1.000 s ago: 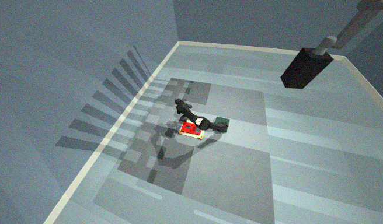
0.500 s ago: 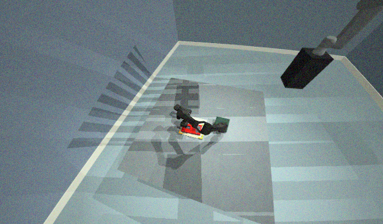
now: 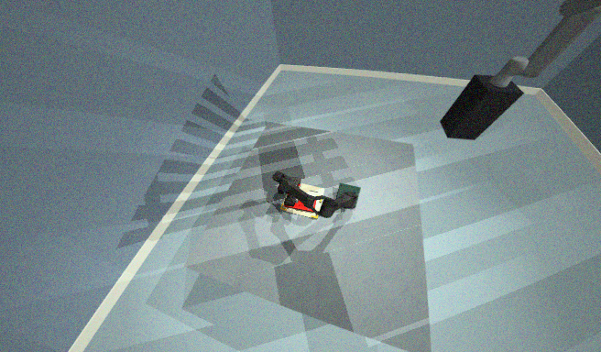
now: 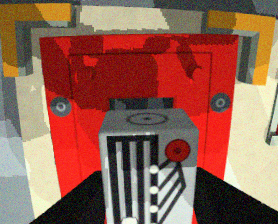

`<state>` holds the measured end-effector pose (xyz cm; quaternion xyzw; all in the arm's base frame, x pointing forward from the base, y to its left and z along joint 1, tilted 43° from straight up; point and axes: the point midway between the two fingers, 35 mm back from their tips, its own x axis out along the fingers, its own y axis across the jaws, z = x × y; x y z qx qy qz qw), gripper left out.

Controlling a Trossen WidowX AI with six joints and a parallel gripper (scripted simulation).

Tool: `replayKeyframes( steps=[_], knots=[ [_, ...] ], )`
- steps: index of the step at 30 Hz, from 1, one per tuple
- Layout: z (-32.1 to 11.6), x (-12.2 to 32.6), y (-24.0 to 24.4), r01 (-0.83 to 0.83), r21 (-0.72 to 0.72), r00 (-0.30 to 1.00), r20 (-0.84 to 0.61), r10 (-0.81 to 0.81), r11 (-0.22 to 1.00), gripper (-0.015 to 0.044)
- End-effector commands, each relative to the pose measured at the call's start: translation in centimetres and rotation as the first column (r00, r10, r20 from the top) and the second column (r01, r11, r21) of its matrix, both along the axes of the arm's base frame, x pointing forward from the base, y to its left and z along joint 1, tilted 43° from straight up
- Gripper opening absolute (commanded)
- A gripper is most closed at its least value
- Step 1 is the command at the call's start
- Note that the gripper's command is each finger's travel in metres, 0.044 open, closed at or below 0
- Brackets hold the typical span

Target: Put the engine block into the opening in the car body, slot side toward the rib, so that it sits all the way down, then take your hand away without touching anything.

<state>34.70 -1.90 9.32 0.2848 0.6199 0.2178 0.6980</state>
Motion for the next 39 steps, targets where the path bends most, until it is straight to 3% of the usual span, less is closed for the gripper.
replayKeyframes(
  steps=[1,3,39],
  knots=[
    [0.05,-0.14,0.21,0.006,0.006,1.000,-0.002,-0.006,1.000,0.0131],
    [0.06,-0.13,0.21,0.008,0.006,1.000,-0.004,-0.008,1.000,0.0160],
    [0.12,-0.09,0.23,0.004,0.005,1.000,0.000,-0.004,1.000,0.0160]
  ],
)
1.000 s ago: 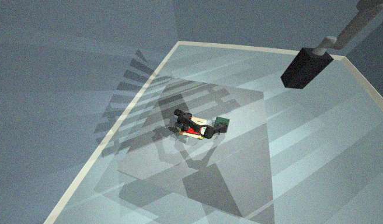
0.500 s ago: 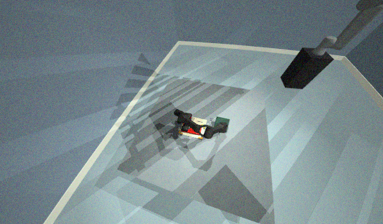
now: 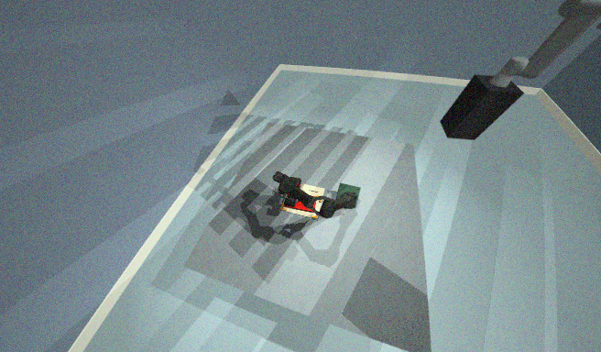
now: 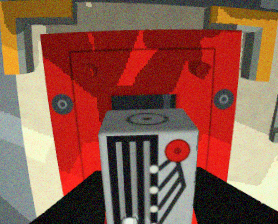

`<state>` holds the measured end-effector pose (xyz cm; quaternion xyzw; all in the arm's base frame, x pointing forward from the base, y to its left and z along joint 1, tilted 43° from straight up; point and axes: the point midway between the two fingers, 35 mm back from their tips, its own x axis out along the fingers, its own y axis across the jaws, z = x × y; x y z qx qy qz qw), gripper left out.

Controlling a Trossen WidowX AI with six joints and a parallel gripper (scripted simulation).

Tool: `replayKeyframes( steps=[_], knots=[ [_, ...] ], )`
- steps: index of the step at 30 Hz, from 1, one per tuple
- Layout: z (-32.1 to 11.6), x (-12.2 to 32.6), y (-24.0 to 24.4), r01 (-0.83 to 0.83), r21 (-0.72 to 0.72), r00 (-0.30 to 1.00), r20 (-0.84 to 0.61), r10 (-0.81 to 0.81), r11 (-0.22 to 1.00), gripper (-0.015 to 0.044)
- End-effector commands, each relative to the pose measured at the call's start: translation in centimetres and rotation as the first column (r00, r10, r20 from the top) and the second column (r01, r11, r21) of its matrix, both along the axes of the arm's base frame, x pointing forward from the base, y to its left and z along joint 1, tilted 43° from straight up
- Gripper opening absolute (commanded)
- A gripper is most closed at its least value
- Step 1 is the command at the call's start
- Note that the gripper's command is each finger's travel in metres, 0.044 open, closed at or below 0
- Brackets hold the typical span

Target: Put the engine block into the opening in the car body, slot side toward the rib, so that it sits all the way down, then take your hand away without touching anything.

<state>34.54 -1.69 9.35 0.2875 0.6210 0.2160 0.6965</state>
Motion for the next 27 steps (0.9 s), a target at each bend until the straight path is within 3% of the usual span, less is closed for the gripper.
replayKeyframes(
  steps=[1,27],
  knots=[
    [0.10,0.09,0.02,-0.003,0.003,1.000,0.007,0.003,1.000,0.0160],
    [-0.26,0.14,0.31,0.007,0.005,1.000,-0.001,-0.007,1.000,0.0160]
  ],
)
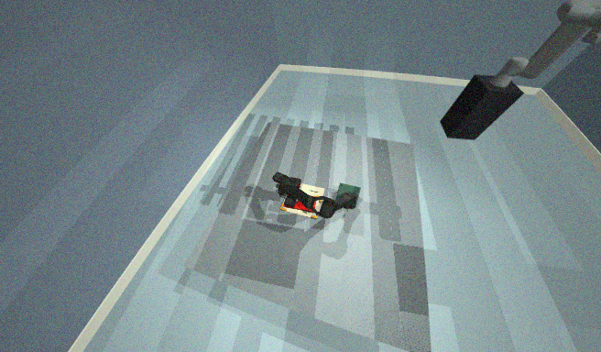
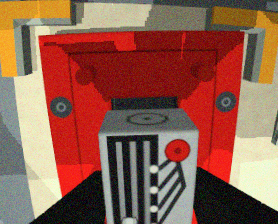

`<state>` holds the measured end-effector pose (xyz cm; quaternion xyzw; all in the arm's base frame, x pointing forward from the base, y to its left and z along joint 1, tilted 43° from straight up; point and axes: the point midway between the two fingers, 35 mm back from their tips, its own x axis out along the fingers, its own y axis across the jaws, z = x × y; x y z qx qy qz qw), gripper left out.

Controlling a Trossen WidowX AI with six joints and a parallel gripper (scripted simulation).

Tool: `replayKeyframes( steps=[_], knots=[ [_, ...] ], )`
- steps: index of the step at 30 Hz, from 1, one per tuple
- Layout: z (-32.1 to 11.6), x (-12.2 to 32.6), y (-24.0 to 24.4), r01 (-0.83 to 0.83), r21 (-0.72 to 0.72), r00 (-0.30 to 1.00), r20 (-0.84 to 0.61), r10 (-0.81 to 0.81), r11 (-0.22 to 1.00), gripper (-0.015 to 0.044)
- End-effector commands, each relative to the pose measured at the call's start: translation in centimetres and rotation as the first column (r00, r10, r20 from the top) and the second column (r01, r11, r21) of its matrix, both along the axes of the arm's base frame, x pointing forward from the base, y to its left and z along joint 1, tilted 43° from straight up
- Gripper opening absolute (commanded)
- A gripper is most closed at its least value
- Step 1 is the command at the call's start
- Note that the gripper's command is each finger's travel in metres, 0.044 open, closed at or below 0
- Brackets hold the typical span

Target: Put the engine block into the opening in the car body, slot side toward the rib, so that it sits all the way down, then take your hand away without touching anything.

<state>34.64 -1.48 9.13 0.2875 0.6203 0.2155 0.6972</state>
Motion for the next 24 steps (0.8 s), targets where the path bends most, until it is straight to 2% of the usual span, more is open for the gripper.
replayKeyframes(
  steps=[1,24],
  knots=[
    [-0.05,0.03,0.10,0.005,0.006,1.000,-0.002,-0.005,1.000,0.0160],
    [-0.29,0.10,0.31,0.004,0.006,1.000,-0.001,-0.004,1.000,0.0160]
  ],
)
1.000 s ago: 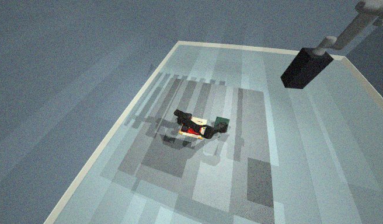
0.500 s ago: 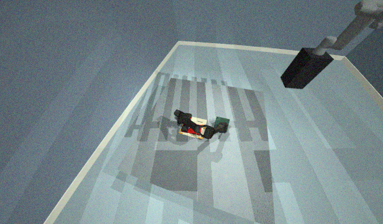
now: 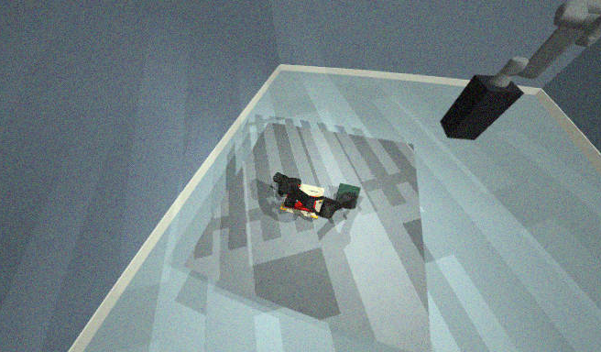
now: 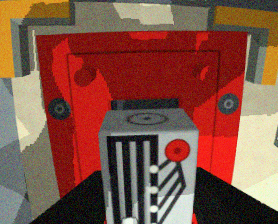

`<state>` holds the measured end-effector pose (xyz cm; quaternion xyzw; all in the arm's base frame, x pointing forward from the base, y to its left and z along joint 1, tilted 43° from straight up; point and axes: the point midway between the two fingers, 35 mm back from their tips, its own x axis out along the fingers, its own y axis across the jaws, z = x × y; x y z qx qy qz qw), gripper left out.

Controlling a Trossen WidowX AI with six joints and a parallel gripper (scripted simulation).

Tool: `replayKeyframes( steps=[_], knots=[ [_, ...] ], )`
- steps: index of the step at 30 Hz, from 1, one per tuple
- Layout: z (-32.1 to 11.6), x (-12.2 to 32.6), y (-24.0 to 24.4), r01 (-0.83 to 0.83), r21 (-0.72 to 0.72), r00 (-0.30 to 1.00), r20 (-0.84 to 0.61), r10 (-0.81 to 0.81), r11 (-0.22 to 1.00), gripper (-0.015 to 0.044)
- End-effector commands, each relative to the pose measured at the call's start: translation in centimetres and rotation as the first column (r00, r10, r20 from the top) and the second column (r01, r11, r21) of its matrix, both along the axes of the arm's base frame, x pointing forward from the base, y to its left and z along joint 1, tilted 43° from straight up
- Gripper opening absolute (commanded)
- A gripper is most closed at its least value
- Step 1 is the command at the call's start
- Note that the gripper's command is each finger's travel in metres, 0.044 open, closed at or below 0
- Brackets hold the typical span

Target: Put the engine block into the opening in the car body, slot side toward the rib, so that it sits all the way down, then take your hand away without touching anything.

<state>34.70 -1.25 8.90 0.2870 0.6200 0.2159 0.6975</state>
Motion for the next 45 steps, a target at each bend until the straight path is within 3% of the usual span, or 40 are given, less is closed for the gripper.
replayKeyframes(
  steps=[1,45],
  knots=[
    [-0.06,0.04,0.10,0.005,0.006,1.000,-0.003,-0.005,1.000,0.0160],
    [-0.52,0.12,0.46,0.005,0.006,1.000,-0.002,-0.005,1.000,0.0160]
  ],
)
